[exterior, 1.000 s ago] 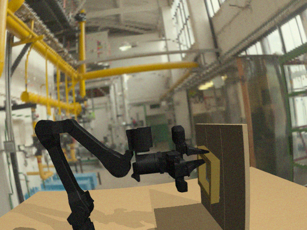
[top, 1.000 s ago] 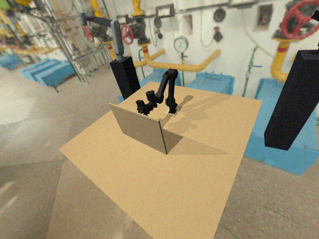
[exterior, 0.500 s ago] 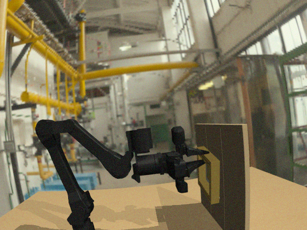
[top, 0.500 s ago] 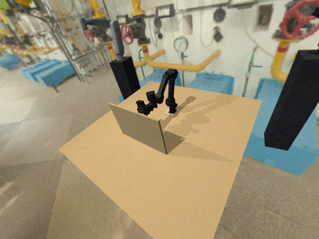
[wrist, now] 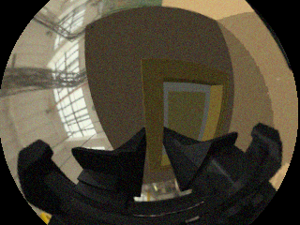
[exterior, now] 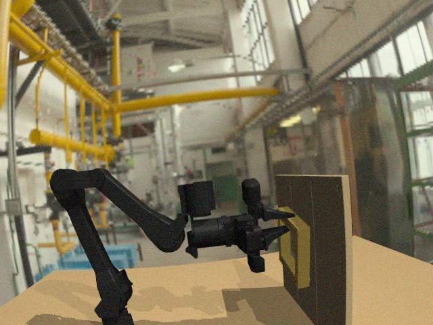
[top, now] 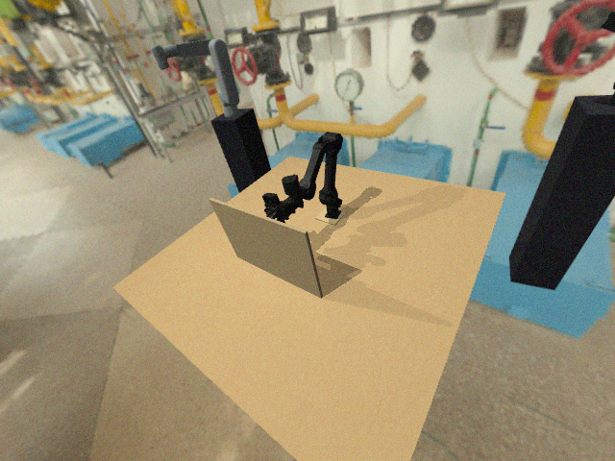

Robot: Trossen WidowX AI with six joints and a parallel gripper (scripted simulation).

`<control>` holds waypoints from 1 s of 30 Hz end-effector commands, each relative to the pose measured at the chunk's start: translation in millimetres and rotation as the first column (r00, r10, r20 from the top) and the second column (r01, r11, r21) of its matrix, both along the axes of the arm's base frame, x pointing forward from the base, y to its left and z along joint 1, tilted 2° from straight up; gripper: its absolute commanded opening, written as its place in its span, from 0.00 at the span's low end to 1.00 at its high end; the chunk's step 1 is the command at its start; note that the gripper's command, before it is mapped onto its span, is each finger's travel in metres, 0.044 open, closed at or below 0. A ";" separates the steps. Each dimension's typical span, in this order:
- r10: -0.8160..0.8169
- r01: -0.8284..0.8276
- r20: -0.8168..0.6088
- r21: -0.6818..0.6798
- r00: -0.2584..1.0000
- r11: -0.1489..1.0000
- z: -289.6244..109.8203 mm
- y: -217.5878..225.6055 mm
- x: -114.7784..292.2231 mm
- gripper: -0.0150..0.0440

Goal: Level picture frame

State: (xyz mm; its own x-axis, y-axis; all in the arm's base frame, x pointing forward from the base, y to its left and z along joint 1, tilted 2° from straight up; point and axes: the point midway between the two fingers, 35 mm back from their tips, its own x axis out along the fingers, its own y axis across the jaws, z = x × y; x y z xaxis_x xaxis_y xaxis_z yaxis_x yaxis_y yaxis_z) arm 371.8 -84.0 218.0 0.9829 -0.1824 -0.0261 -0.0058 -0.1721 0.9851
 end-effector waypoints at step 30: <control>0.002 -0.007 -0.030 -0.157 1.000 0.988 -0.2 0.5 0.1 0.34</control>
